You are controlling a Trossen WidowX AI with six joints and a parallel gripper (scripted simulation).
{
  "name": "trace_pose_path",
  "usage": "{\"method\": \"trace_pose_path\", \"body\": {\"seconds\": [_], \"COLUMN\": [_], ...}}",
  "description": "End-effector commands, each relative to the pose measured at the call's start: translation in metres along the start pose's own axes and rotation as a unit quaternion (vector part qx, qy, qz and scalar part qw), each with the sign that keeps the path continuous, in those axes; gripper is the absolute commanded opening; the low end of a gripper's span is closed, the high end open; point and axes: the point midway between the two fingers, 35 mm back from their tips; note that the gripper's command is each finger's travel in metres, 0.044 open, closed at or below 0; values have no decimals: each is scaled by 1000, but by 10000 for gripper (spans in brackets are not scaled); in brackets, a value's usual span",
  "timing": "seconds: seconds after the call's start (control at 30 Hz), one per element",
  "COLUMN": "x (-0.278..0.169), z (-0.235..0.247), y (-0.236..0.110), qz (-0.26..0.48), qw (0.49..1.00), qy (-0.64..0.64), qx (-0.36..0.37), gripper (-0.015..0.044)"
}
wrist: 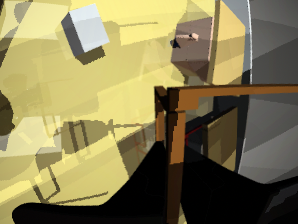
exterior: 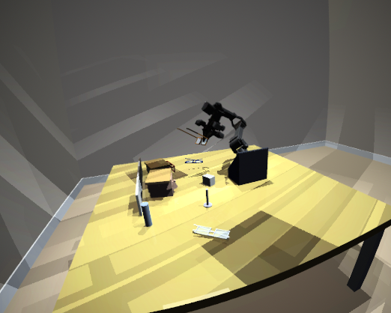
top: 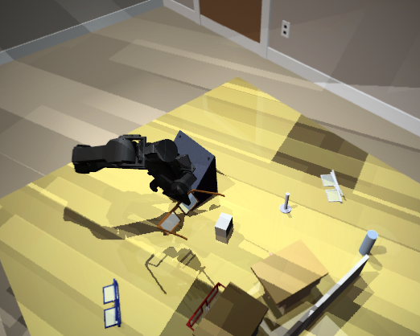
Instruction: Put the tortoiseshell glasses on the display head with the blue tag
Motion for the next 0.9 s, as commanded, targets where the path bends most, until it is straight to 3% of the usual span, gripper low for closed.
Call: {"method": "trace_pose_path", "body": {"seconds": [0.0, 0.87], "x": [8, 63], "z": [-9, -41], "y": [5, 46], "qz": [-4, 9], "qw": [1000, 990], "qy": [12, 70], "qx": [17, 122], "gripper": [0, 0]}}
Point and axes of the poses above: the point midway between the two fingers, 35 mm back from their tips, its own y axis out along the fingers, its own z axis across the jaws, x = y × z, and after that the axes turned 3 degrees about y, right-handed
